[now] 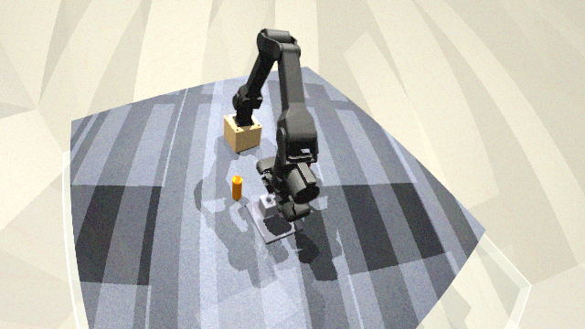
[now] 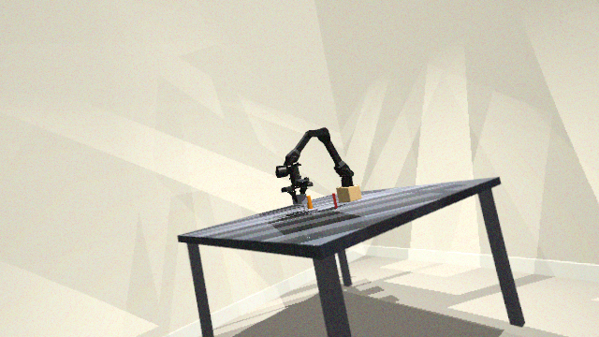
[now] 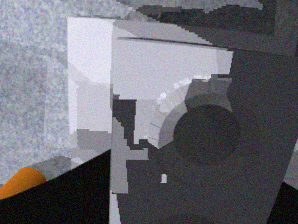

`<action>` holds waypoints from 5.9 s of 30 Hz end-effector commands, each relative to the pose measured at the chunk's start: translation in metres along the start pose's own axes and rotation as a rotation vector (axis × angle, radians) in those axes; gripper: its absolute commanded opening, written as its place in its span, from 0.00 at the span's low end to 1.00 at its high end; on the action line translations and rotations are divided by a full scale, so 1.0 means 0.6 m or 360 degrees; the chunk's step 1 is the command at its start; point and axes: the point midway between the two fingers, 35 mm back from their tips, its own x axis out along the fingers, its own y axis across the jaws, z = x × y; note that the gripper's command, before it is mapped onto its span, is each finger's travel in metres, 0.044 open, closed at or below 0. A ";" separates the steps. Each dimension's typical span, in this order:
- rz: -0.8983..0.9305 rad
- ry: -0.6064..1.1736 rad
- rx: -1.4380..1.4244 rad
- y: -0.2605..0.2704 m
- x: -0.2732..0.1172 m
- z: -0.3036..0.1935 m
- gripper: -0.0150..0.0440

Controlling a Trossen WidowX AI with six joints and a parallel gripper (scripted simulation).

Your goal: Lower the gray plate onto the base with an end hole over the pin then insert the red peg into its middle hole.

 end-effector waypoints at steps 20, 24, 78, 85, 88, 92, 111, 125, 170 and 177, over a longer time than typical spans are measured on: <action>-0.0003 0.0007 -0.0011 0.001 0.002 -0.005 0.25; -0.0003 0.0007 -0.0011 0.001 0.006 -0.006 0.25; -0.0003 0.0001 -0.0014 -0.003 0.046 -0.006 1.00; -0.0003 0.0007 -0.0011 -0.001 -0.130 -0.005 1.00; -0.0003 0.0007 -0.0011 -0.004 -0.135 -0.003 1.00; -0.0003 0.0007 -0.0011 -0.004 -0.135 -0.003 1.00; -0.0002 -0.0002 0.2168 0.075 -0.142 0.185 1.00; 0.0016 0.0001 0.3695 0.164 -0.140 0.272 1.00; 0.0023 0.0006 0.4098 0.183 -0.018 0.291 1.00; 0.0023 0.0006 0.4098 0.183 0.001 0.292 1.00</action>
